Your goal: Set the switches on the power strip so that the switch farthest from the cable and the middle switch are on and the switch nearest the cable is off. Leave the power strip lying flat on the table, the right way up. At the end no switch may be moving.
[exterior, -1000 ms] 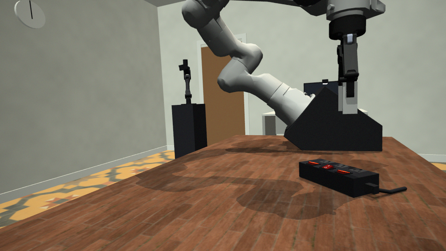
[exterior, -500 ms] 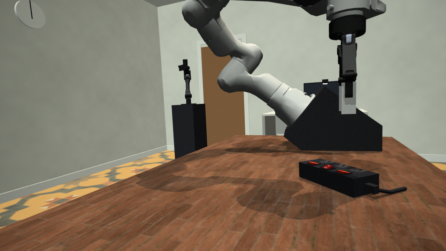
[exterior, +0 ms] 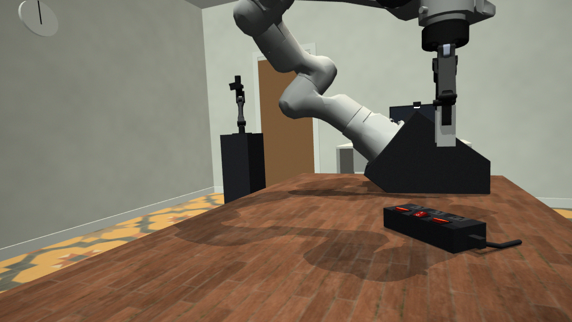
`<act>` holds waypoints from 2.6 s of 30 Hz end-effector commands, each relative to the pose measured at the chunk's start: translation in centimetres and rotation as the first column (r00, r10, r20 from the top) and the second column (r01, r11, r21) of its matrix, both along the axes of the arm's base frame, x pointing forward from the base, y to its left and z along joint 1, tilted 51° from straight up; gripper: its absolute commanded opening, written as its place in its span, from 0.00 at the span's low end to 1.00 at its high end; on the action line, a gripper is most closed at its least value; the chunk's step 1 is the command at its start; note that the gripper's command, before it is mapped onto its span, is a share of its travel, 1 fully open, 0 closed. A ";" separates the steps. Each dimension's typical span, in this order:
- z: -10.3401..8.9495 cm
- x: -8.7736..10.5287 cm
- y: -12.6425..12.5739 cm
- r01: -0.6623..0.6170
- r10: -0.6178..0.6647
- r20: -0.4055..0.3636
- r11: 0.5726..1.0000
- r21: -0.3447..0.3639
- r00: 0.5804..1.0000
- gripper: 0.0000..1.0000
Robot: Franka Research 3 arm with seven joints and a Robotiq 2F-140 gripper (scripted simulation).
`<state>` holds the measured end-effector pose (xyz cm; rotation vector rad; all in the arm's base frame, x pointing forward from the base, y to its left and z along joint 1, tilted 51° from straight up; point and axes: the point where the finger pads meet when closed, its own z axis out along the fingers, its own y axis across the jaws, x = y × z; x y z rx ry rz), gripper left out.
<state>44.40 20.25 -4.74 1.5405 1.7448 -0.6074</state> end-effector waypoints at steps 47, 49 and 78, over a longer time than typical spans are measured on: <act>-0.2 3.3 -5.7 0.586 -0.791 0.609 0.525 0.617 0.067 1.00; -0.2 3.3 -5.7 0.583 -0.795 0.606 0.510 0.632 0.037 1.00; -0.2 3.3 -5.7 0.245 -0.638 0.280 0.145 0.959 -0.718 0.00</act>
